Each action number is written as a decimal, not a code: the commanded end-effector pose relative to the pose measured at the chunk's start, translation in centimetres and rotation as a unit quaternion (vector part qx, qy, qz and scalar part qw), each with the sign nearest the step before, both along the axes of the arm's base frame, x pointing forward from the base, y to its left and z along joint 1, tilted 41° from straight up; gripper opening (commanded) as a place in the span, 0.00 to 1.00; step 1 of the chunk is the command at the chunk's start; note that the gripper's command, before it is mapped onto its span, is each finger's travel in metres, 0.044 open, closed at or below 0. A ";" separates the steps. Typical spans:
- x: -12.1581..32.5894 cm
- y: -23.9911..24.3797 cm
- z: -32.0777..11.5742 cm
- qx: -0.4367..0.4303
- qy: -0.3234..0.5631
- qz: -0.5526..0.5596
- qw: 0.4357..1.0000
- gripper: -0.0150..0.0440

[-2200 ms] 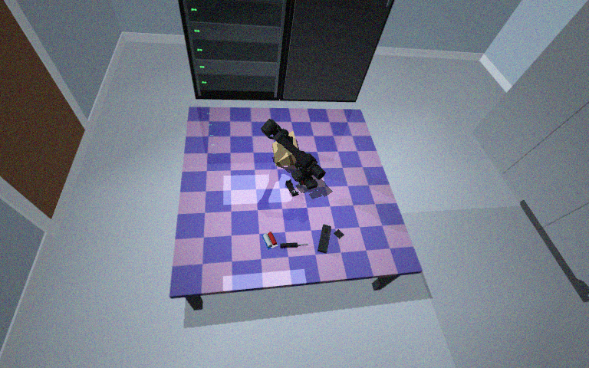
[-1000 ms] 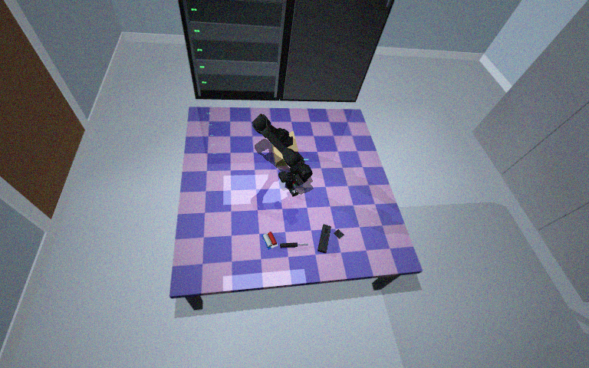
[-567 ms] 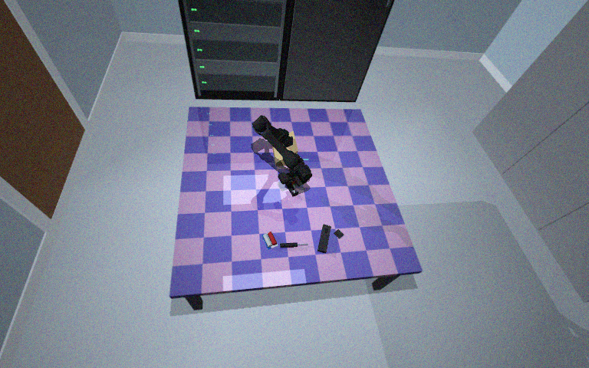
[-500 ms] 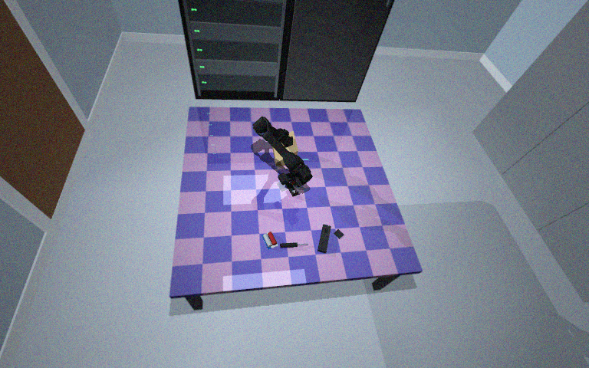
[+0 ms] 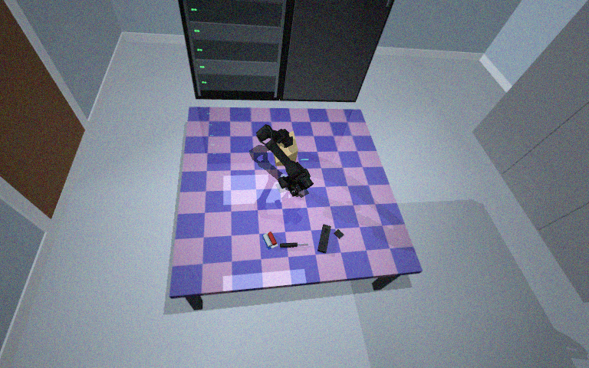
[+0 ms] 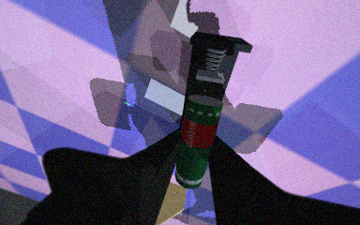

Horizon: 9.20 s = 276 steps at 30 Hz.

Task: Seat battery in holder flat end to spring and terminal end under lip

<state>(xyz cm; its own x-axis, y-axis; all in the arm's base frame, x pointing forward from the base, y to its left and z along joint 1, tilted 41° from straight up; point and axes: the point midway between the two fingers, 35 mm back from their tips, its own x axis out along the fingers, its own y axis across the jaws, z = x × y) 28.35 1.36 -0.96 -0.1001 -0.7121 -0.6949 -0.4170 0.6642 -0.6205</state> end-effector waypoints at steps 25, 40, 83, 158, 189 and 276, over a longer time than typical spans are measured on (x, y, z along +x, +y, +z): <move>0.9 -0.4 -0.8 -0.034 0.051 -0.058 0.996 0.39; 1.3 -0.7 -1.4 -0.054 0.081 -0.087 0.991 0.39; 3.3 -0.1 -1.9 -0.047 0.082 -0.092 0.991 0.39; 2.8 -0.7 -2.6 0.034 0.004 -0.014 0.999 0.39; 2.3 -1.2 -2.6 0.066 -0.038 0.032 0.997 0.39; -0.4 3.6 4.4 0.092 -0.067 0.057 0.992 1.00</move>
<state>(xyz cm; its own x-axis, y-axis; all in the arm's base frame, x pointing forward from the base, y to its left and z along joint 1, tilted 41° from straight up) 28.36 3.30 1.40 0.0703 -0.5796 -0.8118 -0.4268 0.7181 -0.5497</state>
